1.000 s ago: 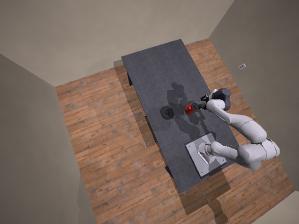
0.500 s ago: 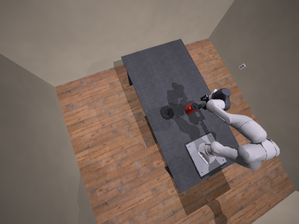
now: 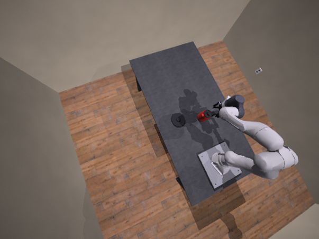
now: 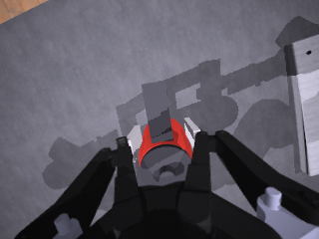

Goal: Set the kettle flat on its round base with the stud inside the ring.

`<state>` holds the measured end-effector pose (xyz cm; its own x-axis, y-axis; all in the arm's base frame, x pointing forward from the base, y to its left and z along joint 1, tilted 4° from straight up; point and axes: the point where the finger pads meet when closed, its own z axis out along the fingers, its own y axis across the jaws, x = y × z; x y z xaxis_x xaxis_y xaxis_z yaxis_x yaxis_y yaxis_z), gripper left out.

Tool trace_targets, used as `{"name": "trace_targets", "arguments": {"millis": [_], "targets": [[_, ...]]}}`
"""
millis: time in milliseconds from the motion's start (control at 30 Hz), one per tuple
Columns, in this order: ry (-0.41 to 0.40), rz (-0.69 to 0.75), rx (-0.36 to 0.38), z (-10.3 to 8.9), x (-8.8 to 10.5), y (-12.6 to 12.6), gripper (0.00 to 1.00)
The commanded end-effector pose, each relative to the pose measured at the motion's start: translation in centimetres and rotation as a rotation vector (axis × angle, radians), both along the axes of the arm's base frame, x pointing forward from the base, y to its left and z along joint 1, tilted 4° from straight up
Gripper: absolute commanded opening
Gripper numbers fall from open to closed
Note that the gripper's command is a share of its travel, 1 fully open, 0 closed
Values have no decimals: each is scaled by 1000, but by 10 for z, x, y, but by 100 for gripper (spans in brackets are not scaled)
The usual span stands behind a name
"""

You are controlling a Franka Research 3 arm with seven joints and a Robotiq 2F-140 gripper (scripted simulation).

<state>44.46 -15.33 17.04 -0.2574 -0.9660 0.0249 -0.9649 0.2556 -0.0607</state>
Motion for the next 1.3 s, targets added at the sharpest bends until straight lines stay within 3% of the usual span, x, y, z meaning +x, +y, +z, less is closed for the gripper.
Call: {"name": "trace_targets", "arguments": {"millis": [0, 533, 1267], "targets": [[-7, -8, -7, -8, 3, -2, 47], [-7, -8, -7, -33, 4, -4, 47], [-7, -8, -7, -34, 4, -4, 47]]}}
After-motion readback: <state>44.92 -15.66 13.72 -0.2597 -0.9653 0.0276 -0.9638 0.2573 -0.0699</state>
